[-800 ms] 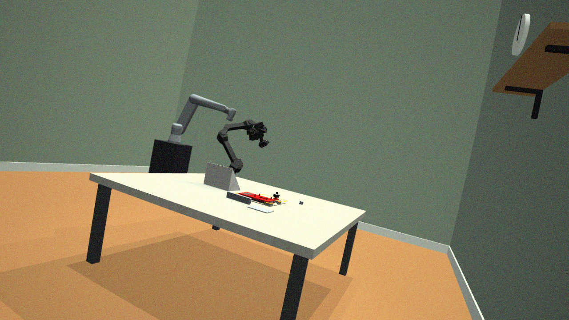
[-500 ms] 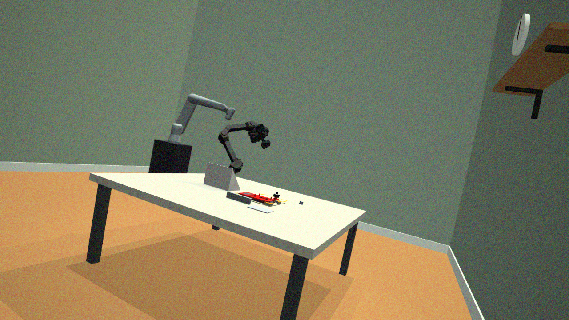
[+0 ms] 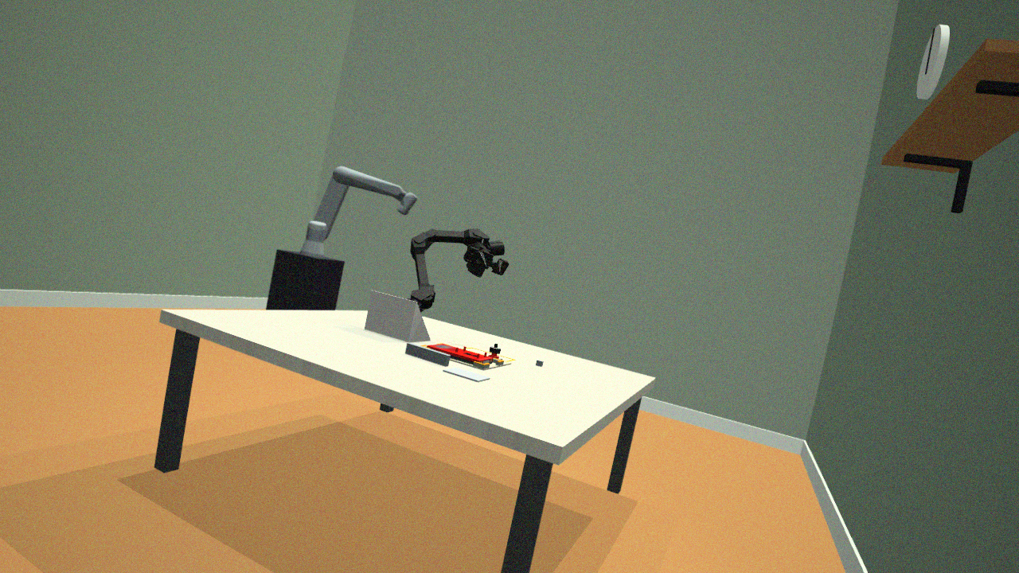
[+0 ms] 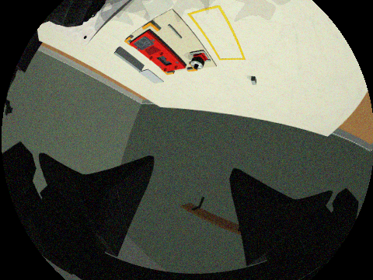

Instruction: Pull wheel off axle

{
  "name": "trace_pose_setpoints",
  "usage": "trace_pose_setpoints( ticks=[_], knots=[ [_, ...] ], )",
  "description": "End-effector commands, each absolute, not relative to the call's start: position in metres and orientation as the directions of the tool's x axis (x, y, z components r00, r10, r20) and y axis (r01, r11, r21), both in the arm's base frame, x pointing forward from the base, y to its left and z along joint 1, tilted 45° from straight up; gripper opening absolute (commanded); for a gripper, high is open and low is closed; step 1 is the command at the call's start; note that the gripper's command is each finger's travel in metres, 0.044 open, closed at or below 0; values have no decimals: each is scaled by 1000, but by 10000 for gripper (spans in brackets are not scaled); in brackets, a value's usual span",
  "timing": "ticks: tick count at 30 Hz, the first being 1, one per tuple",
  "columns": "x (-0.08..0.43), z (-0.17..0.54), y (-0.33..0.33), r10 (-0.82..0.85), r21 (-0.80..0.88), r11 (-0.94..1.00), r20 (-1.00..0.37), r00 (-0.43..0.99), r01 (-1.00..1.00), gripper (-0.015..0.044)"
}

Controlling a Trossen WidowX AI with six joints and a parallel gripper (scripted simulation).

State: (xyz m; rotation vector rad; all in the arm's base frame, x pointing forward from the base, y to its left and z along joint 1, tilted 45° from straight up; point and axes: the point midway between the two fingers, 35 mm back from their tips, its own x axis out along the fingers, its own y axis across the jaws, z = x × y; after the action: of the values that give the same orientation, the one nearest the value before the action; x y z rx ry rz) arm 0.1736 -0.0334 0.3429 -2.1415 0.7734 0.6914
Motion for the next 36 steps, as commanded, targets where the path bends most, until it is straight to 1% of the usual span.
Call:
trace_pose_setpoints(
  ticks=[1, 6, 11, 16, 21, 25, 28, 32, 36],
  knots=[
    [199, 325, -28, -264, -530, -297, -754, 602, -794, 300],
    [223, 303, -26, -210, -534, 38, -831, 516, -845, 300],
    [246, 279, -25, -133, -448, 371, -893, 430, -814, 300],
    [266, 254, -26, -44, -285, 667, -937, 346, -688, 300],
    [284, 230, -30, 51, -85, 882, -960, 274, -463, 300],
    [297, 211, -34, 134, 82, 971, -965, 224, -226, 300],
    [306, 196, -38, 198, 197, 980, -961, 191, -26, 300],
    [316, 177, -44, 286, 318, 914, -945, 157, 250, 300],
    [325, 157, -51, 375, 387, 765, -917, 134, 515, 300]
  ],
)
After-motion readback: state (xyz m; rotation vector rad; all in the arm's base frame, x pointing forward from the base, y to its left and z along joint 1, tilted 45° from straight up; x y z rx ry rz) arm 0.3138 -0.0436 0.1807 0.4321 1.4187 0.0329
